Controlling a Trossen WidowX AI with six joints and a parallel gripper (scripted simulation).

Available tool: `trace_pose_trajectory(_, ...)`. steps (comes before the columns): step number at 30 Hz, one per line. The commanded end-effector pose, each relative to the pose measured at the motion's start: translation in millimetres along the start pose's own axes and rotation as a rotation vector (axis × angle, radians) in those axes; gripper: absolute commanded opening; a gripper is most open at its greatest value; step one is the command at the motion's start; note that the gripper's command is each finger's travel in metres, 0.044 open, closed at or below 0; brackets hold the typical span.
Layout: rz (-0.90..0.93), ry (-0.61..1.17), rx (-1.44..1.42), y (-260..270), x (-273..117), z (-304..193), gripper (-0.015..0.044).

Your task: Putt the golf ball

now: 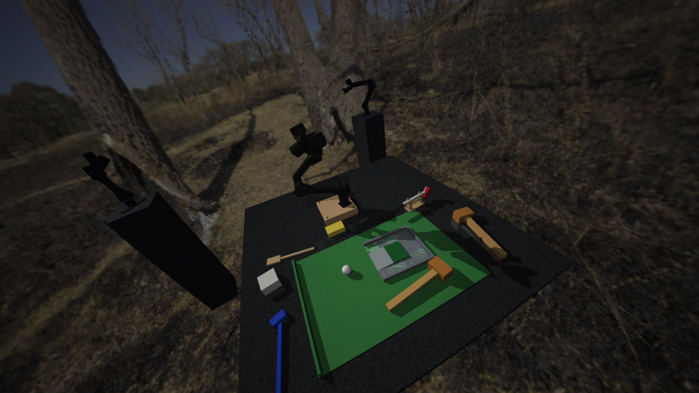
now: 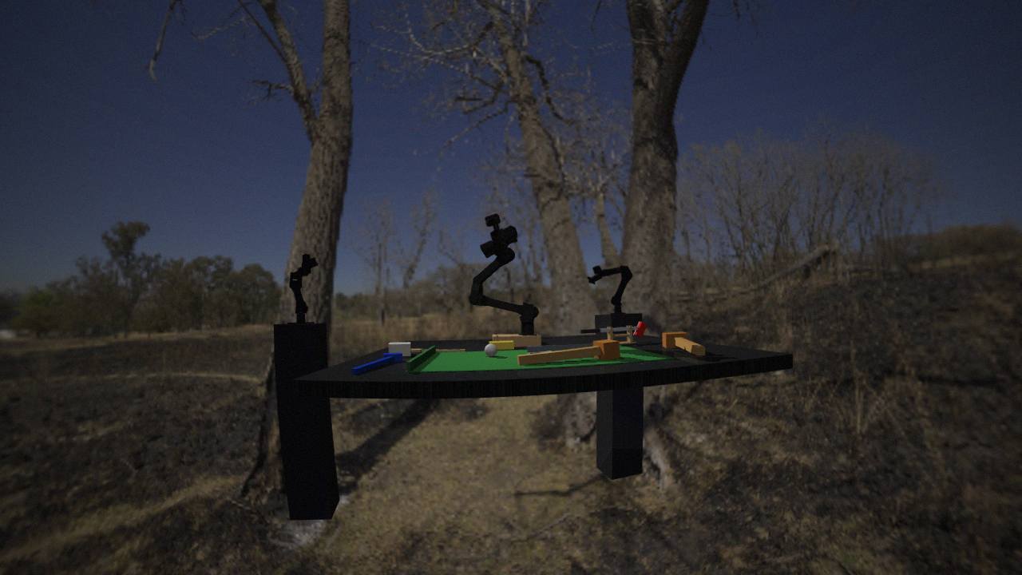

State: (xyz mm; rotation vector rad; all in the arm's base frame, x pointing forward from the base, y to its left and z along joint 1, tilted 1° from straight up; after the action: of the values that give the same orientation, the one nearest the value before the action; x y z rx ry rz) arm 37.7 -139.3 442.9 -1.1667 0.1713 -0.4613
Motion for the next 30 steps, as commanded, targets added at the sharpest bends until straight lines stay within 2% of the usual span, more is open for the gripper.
trace_pose_trajectory(1,-0.004,0.001,-0.017,-0.5,-0.2,1.4,0.0426)
trace_pose_trajectory(4,-0.067,0.015,-0.269,-6.5,-3.0,22.6,0.0440)
trace_pose_trajectory(10,-0.263,0.080,-1.189,-8.6,-6.1,107.2,0.0440)
trace_pose_trajectory(14,-0.382,0.123,-1.690,3.8,-2.3,154.5,0.0440)
trace_pose_trajectory(23,-0.584,0.146,-2.490,42.1,10.8,223.6,0.0440)
trace_pose_trajectory(30,-0.811,0.134,-3.052,86.0,24.0,265.9,0.0440)
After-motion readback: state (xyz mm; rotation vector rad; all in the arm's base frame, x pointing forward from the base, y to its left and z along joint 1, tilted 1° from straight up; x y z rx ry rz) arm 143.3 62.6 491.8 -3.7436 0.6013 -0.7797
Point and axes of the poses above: the point midway between the two fingers, 35 mm back from their tips, its own x axis out along the fingers, its own y axis across the jaws, z = x × y, the point moved 6 cm from there along -x, back along the fingers, and after that the axes turned 8 degrees about x, right-handed, at the moved point
